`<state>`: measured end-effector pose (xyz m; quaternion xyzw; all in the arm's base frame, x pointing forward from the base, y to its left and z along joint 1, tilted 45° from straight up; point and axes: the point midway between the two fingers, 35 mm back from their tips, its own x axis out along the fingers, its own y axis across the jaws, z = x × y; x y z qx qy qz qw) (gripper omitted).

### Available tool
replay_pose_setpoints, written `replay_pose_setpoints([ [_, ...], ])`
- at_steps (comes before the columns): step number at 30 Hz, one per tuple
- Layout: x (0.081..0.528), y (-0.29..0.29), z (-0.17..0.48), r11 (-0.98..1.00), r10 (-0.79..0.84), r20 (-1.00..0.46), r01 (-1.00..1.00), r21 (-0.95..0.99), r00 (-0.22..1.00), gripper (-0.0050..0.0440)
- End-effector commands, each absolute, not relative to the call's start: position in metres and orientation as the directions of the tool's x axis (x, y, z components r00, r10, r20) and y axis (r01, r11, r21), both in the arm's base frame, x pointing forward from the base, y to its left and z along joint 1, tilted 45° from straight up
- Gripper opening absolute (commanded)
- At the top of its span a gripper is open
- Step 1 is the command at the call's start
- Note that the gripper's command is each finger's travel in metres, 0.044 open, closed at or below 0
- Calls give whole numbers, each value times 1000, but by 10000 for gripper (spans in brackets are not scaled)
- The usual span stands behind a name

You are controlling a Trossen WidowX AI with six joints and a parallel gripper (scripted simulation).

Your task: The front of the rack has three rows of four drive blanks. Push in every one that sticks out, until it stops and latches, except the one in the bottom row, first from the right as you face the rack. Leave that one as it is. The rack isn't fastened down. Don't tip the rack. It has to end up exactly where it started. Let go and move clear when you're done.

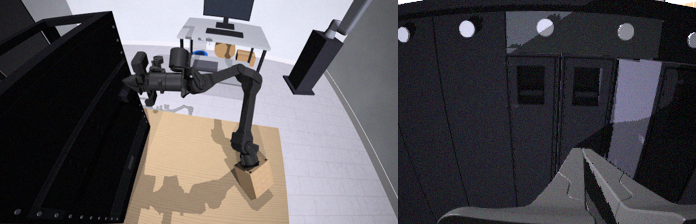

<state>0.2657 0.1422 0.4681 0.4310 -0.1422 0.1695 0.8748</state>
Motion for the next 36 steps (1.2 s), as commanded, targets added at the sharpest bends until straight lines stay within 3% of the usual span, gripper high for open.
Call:
replay_pose_setpoints([
  [1, 264, 138, 485, 553, 160, 432, -443, 706, 888, 0],
  [11, 260, 137, 484, 553, 160, 432, -443, 706, 888, 0],
  [21, 219, 129, 465, 553, 160, 432, -443, 706, 888, 0],
  [36, 191, 124, 452, 553, 160, 432, -443, 706, 888, 0],
])
